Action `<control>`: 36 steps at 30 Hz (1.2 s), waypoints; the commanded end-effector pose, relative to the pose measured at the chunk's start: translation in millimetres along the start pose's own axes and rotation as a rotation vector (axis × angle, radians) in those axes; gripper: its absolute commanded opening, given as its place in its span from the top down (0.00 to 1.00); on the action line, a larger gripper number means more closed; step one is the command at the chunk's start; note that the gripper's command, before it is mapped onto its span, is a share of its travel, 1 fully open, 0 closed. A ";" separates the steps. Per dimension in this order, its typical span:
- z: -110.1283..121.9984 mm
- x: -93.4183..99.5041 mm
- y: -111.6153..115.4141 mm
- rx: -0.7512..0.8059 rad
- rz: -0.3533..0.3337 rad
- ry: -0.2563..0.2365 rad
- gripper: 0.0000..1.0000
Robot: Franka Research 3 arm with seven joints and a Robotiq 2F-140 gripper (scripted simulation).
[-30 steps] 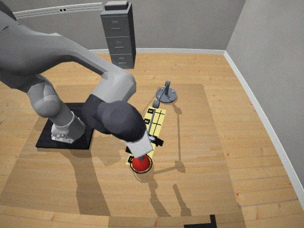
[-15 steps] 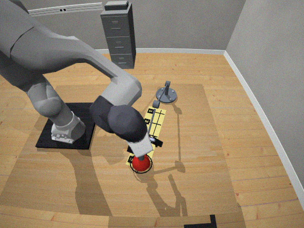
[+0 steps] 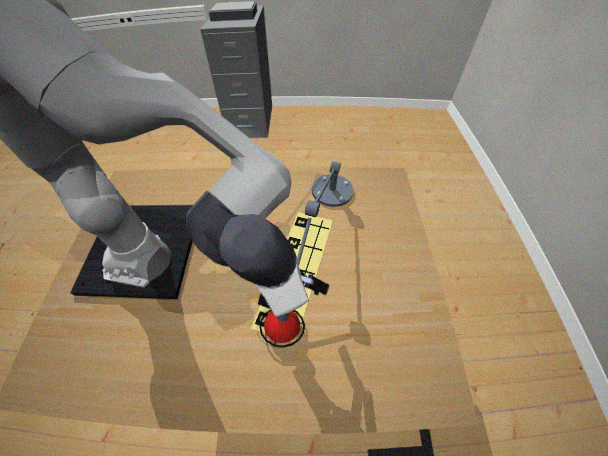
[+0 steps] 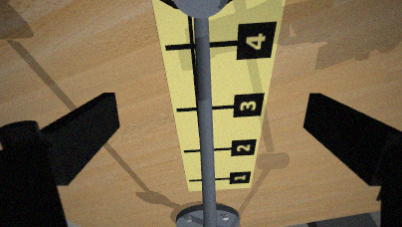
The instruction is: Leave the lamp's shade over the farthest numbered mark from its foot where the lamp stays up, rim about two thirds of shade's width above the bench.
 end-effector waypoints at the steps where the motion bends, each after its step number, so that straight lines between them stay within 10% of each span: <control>1: -4.3 -1.1 2.0 0.050 -0.012 -0.008 0.00; 3: -4.3 -1.1 2.0 0.050 -0.012 -0.008 0.00; 4: -4.1 -1.1 1.9 0.047 -0.011 -0.008 0.90; 36: -2.8 -0.4 1.6 0.020 -0.005 -0.007 0.90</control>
Point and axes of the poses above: the point where the finger pads meet when closed, its own x axis back along the fingers, its own z axis across the jaws, y = z × x, the point moved 5 cm from there along x, back along the fingers, and after that the axes turned 10 degrees about -x, right-handed, at the moved point
